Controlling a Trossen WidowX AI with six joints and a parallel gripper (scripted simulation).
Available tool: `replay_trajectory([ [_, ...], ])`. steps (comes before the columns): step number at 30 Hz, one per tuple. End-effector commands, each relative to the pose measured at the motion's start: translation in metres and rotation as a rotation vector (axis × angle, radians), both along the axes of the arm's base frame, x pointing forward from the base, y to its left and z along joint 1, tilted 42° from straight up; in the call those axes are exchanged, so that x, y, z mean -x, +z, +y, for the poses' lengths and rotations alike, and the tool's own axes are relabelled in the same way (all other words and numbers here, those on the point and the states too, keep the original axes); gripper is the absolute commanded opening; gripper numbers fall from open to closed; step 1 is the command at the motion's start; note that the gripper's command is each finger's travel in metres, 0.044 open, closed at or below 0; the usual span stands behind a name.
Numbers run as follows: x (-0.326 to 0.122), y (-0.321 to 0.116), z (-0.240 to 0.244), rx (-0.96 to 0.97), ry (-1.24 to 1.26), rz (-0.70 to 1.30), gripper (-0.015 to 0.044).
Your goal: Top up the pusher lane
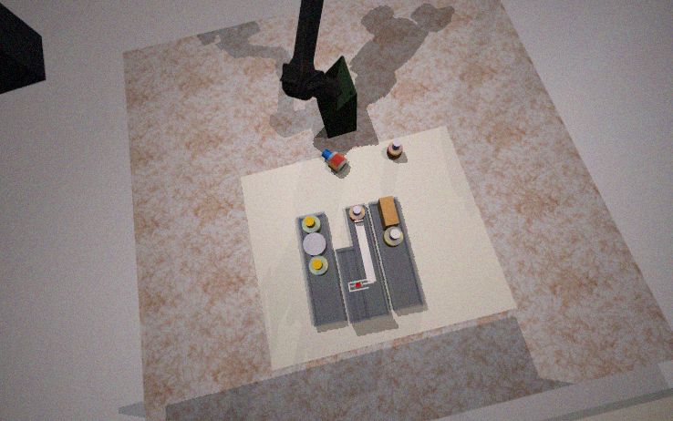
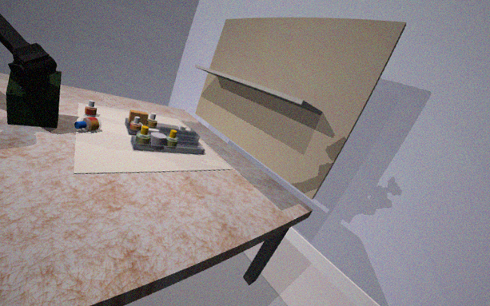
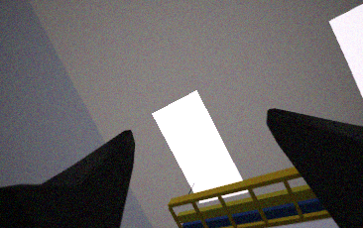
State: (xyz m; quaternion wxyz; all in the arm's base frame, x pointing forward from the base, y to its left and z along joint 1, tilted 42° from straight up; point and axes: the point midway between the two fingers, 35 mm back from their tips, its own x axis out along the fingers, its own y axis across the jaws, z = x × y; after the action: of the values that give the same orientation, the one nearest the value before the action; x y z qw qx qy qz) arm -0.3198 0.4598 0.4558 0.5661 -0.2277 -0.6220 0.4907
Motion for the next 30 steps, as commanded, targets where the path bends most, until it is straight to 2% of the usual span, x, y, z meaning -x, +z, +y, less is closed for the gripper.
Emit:
replay_trajectory([
  [1,0.0,0.002,-0.002,-0.005,0.003,0.003,0.0426],
  [2,0.0,0.01,-0.008,-0.021,0.01,0.012,0.044],
  [10,-0.014,0.099,-0.091,-0.227,0.109,0.143,0.044],
  [14,-0.033,0.12,-0.12,-0.314,0.105,0.216,0.044],
  [20,-0.063,0.172,-0.19,-0.467,0.17,0.336,0.044],
  [30,-0.173,0.233,-0.3,-0.716,0.199,0.606,0.044],
])
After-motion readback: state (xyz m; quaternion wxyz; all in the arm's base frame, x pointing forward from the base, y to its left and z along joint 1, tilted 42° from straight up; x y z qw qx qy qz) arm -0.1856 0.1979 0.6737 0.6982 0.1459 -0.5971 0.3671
